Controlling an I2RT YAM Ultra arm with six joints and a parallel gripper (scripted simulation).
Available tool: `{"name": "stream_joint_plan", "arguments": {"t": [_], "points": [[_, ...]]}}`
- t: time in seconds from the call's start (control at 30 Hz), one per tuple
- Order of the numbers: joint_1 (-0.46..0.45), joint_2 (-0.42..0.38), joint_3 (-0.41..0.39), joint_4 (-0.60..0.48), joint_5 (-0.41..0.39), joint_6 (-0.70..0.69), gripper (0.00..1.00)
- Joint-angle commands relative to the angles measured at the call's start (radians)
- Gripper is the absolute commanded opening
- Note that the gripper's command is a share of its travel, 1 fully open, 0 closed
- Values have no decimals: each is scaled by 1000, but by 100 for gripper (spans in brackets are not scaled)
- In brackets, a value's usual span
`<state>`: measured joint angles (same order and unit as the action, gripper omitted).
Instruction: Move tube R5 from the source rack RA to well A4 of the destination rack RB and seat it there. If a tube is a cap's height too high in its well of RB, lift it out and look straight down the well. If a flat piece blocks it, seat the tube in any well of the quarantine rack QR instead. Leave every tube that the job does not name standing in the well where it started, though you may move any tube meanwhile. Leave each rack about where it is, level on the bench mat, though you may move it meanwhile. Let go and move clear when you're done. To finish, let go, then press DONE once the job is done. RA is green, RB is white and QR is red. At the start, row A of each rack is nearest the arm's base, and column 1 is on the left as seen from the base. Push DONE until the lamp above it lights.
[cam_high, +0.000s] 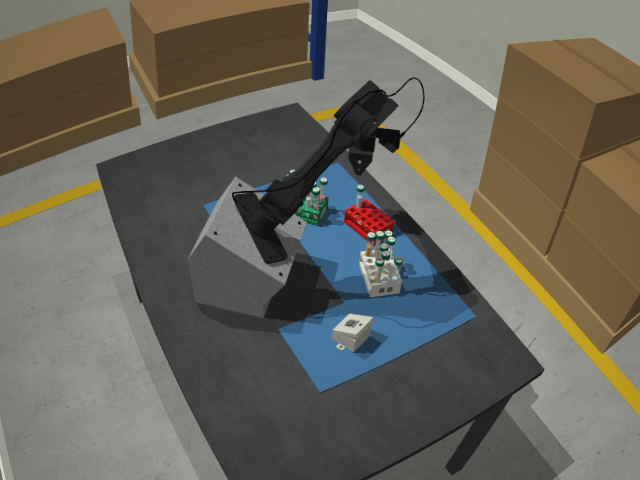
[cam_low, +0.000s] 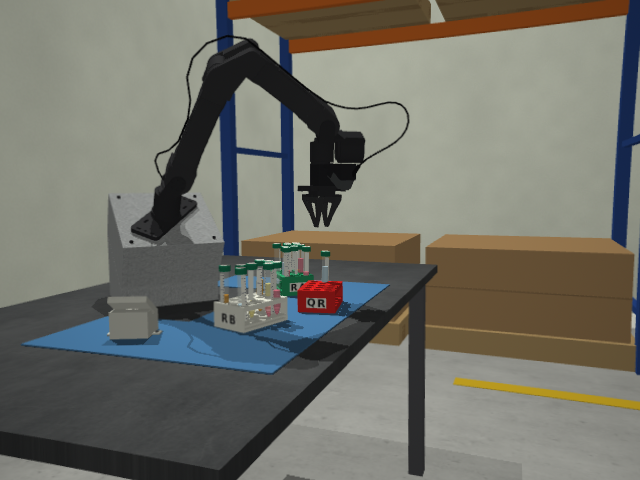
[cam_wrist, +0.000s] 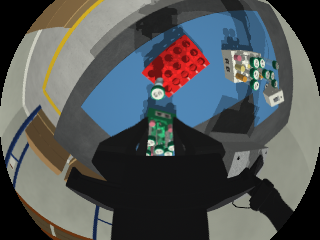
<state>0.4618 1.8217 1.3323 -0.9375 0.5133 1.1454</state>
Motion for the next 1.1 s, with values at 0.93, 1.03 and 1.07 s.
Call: {"name": "stream_joint_plan", "arguments": {"t": [0.93, 1.03, 1.07], "points": [[-62, -399, -427, 93, 2, -764, 30], [-60, -399, -425, 94, 2, -863, 30], [-59, -399, -425, 94, 2, -896, 30]]}}
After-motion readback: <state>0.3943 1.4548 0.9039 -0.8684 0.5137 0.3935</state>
